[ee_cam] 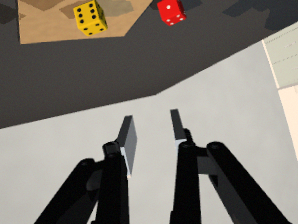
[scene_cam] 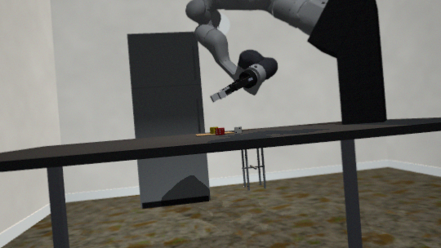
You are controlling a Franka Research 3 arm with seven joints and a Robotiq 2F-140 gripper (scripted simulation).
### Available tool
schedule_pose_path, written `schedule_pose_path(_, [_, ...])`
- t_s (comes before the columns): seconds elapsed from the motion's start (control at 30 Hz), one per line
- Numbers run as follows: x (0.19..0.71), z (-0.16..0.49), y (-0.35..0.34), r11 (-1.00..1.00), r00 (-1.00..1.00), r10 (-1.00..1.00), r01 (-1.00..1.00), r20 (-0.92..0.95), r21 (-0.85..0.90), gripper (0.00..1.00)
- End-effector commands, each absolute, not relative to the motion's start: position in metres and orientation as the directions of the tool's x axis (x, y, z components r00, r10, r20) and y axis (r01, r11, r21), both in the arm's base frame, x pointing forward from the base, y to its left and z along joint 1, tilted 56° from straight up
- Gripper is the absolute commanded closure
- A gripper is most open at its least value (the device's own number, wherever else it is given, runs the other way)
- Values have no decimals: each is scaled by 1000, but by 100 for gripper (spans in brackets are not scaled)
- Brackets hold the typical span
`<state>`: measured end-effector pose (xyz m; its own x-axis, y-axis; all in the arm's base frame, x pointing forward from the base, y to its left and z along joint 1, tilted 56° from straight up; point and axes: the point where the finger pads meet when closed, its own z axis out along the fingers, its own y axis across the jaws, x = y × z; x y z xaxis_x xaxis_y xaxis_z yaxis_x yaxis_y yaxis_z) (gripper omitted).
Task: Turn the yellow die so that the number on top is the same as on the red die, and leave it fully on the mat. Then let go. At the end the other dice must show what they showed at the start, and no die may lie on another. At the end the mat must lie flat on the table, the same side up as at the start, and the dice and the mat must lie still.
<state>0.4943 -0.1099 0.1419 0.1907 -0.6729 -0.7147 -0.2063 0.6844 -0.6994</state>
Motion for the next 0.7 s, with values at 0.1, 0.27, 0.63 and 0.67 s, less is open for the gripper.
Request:
schedule_pose_path(0.1, [490,139,-81,776,166,-513,-331,-842,-537,75])
schedule_pose_path(0.27, [487,139,-64,784,158,-459,-391,-874,-482,75])
schedule_pose_path(0.63, [476,139,-26,771,108,-344,-535,-933,-346,75])
schedule_pose_path(0.67, [475,139,-24,769,104,-339,-542,-935,-339,75])
